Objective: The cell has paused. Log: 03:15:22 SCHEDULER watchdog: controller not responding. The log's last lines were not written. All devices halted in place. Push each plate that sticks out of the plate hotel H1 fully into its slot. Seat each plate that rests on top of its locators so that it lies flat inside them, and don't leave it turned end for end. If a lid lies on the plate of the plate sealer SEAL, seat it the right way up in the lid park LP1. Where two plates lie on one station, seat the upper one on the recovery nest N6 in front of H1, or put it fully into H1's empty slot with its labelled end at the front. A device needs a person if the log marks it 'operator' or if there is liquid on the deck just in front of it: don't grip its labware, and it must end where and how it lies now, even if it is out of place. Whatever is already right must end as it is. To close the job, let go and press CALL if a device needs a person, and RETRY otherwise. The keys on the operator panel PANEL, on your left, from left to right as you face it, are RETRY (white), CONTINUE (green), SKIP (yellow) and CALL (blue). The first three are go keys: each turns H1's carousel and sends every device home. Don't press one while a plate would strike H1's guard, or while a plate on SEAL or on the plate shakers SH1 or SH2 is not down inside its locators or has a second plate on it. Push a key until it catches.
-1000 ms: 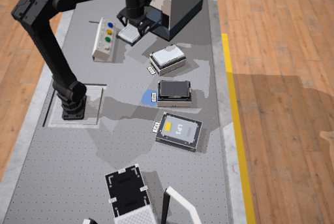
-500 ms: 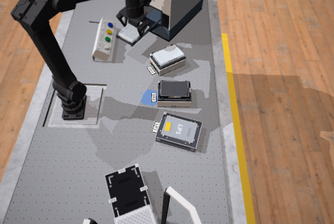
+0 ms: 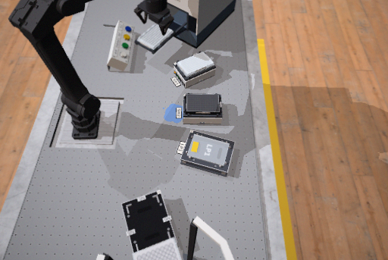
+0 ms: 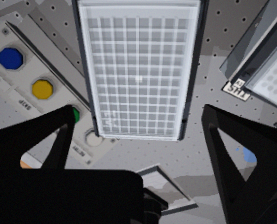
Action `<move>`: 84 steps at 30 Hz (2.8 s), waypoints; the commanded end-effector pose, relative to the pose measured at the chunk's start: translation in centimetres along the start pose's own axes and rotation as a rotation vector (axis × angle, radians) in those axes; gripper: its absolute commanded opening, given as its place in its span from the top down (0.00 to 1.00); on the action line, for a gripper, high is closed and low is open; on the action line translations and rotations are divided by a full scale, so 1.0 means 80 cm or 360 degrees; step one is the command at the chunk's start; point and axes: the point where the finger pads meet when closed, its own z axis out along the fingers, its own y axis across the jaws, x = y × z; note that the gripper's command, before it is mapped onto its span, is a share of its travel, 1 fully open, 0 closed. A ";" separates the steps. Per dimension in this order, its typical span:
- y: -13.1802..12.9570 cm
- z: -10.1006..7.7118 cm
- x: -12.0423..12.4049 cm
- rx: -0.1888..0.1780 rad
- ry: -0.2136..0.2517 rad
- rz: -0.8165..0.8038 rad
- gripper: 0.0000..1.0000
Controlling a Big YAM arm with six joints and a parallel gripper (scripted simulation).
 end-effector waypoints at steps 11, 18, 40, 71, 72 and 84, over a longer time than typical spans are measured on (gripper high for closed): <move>0.003 -0.025 -0.013 -0.0002 -0.0056 -0.0003 0.00; 0.003 -0.025 -0.013 -0.0002 -0.0056 -0.0003 0.00; 0.003 -0.025 -0.013 -0.0002 -0.0056 -0.0003 0.00; 0.017 -0.122 -0.021 -0.0005 -0.0093 -0.0005 0.00; 0.017 -0.124 -0.022 -0.0005 -0.0089 -0.0005 0.00; -0.016 -0.129 -0.021 0.0042 -0.0071 0.0295 0.00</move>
